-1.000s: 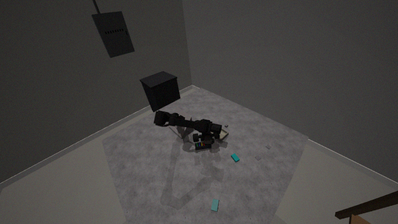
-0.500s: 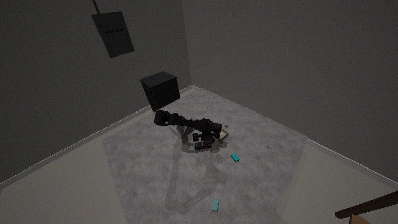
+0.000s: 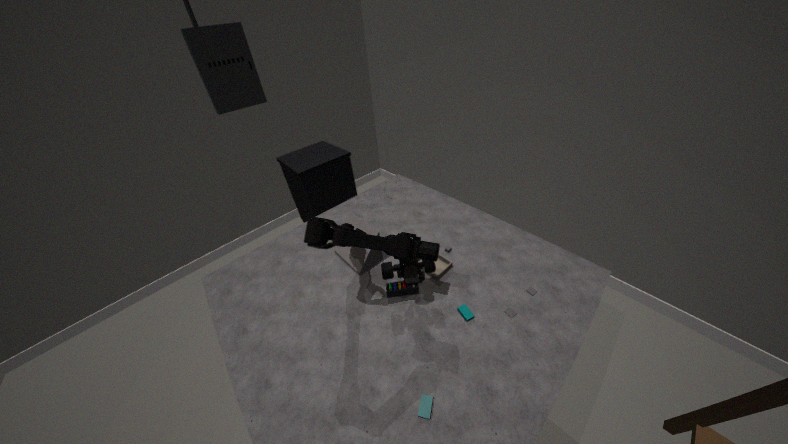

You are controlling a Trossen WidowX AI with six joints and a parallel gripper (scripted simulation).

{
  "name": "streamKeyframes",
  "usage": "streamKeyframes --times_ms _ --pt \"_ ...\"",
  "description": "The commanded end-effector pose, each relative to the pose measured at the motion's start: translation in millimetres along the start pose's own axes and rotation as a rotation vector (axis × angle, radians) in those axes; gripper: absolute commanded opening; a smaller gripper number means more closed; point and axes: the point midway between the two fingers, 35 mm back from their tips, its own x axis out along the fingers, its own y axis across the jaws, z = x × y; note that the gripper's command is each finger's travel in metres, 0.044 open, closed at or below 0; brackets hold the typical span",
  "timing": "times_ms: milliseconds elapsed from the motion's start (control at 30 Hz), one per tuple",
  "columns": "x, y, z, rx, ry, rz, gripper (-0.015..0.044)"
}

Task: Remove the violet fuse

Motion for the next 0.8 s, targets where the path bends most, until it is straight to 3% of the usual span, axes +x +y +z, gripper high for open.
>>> streamKeyframes --times_ms 0,767 --pt "-2.4 0.2 -0.2 0.005 0.003 0.001 0.0000" --pt "-13.7 -0.3 -0.4 0.004 0.002 0.000 0.0000"
